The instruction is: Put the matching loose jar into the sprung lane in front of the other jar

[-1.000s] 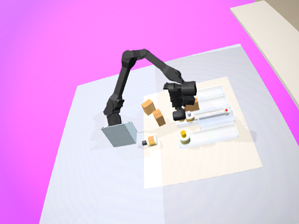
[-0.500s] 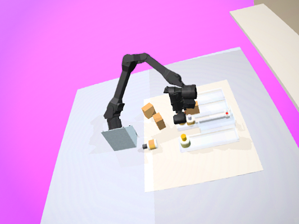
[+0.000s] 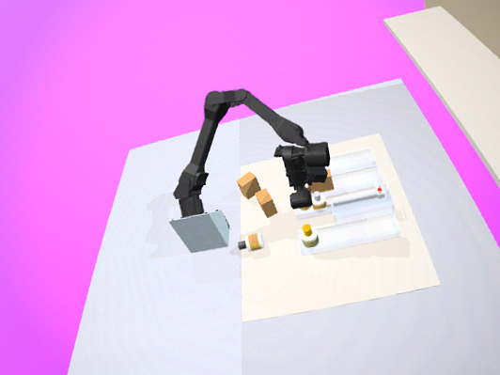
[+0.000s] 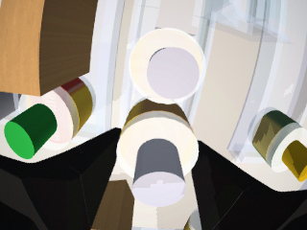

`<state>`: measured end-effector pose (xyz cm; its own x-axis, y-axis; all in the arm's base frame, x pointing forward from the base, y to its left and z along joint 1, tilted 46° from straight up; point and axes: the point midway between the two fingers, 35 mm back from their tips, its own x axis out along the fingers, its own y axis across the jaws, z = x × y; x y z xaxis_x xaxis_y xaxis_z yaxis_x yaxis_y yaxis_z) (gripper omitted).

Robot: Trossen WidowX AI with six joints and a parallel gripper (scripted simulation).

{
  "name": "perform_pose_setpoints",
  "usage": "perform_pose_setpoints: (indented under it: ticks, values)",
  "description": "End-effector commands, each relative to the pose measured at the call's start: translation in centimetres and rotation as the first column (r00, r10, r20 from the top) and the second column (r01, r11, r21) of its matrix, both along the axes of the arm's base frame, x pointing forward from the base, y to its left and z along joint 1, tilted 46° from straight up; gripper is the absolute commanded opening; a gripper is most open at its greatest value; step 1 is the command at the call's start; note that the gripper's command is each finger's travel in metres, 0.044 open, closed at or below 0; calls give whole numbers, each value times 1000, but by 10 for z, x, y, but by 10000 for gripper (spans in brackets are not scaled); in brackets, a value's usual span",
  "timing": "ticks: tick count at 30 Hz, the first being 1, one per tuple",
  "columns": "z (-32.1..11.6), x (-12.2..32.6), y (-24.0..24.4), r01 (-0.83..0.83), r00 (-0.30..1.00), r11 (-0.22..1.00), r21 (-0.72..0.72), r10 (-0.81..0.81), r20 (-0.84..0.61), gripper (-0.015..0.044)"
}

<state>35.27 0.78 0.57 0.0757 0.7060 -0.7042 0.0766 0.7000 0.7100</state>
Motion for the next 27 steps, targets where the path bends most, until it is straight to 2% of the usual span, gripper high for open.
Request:
perform_pose_setpoints:
  ticks: [1, 27]
  values:
    - [1, 6, 2, 3, 1000, 1000, 6, -3, 27, 0]
    - [-5, 6, 8, 3, 1000, 1000, 6, -3, 27, 0]
